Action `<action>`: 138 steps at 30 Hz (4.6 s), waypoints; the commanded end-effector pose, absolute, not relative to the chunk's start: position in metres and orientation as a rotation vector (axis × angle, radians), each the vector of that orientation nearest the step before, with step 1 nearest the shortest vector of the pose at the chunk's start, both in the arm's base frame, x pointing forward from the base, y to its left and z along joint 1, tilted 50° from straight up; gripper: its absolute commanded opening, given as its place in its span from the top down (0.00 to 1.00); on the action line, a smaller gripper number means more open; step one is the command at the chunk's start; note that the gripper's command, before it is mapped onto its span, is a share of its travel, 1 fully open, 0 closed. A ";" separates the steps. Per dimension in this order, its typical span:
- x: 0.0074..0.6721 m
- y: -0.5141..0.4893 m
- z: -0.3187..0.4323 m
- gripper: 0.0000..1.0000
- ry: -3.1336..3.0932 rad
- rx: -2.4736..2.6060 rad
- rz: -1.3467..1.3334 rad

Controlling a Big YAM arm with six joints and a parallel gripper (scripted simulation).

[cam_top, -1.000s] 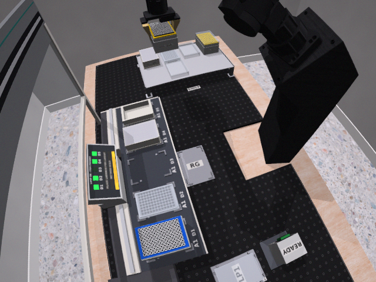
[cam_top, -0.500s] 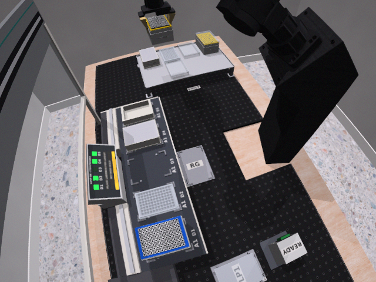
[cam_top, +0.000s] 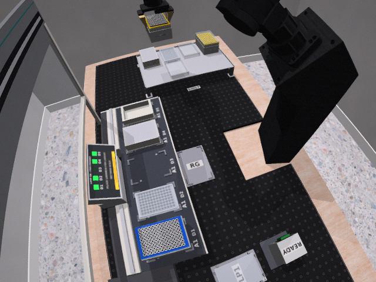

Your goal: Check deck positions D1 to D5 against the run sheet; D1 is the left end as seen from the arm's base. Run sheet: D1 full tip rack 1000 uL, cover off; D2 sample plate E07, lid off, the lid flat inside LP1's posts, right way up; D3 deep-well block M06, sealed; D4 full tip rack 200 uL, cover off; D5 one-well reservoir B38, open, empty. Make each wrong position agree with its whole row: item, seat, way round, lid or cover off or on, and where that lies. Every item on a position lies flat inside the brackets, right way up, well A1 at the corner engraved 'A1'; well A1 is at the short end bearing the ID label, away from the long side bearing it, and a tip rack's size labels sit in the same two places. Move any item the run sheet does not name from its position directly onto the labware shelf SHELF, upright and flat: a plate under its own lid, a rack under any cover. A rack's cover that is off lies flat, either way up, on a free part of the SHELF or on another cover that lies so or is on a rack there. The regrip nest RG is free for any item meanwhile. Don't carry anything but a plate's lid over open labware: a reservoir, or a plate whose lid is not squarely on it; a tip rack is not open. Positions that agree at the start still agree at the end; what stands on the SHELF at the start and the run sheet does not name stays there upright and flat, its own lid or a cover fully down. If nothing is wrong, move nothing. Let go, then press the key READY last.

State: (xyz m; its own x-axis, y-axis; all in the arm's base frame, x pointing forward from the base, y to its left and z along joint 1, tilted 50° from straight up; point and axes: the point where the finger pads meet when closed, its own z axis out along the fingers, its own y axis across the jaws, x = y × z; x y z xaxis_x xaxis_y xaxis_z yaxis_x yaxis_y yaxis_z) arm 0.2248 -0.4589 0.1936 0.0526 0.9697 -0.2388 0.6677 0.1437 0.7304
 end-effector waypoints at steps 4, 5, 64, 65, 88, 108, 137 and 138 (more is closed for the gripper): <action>0.212 -0.470 0.218 1.00 1.657 1.576 0.469; 0.212 -0.470 0.218 1.00 1.657 1.576 0.469; 0.245 -0.465 0.240 1.00 1.660 1.586 0.483; 0.245 -0.466 0.240 1.00 1.660 1.584 0.482; 0.243 -0.465 0.236 1.00 1.660 1.589 0.485; 0.242 -0.465 0.236 1.00 1.659 1.588 0.483; 0.242 -0.466 0.236 1.00 1.659 1.586 0.482; 0.242 -0.466 0.236 1.00 1.659 1.586 0.482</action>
